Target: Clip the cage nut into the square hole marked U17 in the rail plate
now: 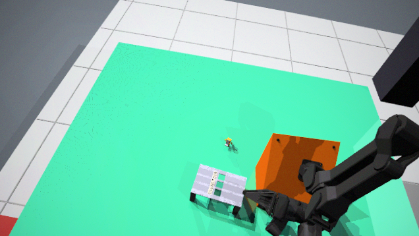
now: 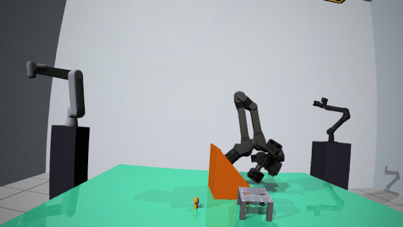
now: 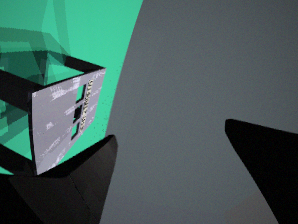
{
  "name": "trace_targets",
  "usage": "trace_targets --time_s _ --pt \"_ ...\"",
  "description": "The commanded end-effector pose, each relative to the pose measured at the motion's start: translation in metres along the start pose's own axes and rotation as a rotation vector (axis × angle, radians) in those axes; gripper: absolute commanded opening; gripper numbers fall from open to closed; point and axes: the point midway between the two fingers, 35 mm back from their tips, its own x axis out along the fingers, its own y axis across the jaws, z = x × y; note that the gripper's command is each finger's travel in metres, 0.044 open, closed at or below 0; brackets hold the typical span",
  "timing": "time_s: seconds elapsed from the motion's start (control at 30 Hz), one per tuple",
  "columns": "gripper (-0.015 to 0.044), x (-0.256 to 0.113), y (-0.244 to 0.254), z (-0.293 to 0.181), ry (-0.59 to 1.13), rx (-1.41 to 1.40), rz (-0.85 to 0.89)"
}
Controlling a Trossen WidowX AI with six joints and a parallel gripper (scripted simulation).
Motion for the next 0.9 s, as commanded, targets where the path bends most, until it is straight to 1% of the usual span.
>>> trace_targets --time_s 0.0,0.03,0.13,0.3,0.47,0.63,0.87 --pt "0.0426 0.000 0.000 0.000 0.002 -0.001 0.002" --pt "0.0440 0.002 0.000 0.001 0.008 -0.004 0.009" --pt "0.0440 0.011 -0.002 0.003 0.049 -0.024 0.057" --pt "0.0440 0.040 -0.001 0.003 0.175 -0.045 0.214" --pt "0.0440 0.068 0.012 -0.027 0.381 -0.027 0.380" --pt "0.0440 0.090 0.032 -0.055 0.557 0.050 0.587" --pt "0.0440 0.112 0.073 -0.103 0.828 0.347 0.900"
